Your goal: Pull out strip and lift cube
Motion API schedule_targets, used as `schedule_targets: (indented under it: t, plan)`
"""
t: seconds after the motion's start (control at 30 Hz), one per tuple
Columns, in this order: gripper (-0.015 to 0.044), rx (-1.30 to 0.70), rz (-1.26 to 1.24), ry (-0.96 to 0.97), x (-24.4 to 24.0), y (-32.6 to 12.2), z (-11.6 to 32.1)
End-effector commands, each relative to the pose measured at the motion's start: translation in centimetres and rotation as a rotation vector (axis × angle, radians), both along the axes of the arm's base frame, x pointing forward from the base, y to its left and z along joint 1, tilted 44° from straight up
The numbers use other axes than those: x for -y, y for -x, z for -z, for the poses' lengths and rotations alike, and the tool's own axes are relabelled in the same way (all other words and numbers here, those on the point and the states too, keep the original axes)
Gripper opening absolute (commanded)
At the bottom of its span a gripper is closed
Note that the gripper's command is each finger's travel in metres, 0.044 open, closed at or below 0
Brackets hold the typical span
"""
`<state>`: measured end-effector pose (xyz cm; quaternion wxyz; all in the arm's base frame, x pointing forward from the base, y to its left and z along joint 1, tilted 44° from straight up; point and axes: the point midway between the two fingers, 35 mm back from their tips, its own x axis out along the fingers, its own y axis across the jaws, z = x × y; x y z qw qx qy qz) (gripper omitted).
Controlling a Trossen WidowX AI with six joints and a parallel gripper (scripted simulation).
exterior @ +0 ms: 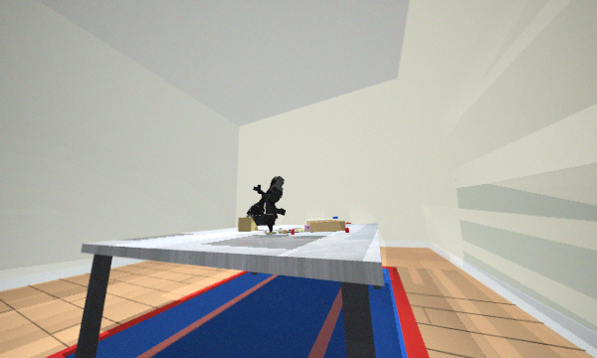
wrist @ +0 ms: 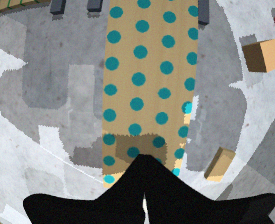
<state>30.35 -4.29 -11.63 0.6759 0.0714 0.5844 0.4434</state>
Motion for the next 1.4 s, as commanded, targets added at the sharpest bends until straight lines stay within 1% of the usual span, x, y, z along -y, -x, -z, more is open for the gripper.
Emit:
schedule_targets:
  t: [0.0,0.77,0.8,0.93,1.17,1.3,1.37]
  plan:
    - [0.0000,-0.020,-0.010,0.005,0.2,1.3,0.4]
    - [0.0000,-0.022,-0.010,0.007,1.6,4.0,1.4]
    - [0.0000,-0.004,-0.001,0.009,1.9,3.1,0.9]
    - [0.0000,-0.021,-0.009,0.009,4.4,2.7,-1.7]
    - [0.0000,-0.022,-0.010,0.009,4.6,2.8,-1.9]
    - [0.0105,0.101,-0.140,-0.008,3.6,1.3,-2.4]
    - [0.0157,0.113,-0.153,-0.010,3.3,1.0,-2.6]
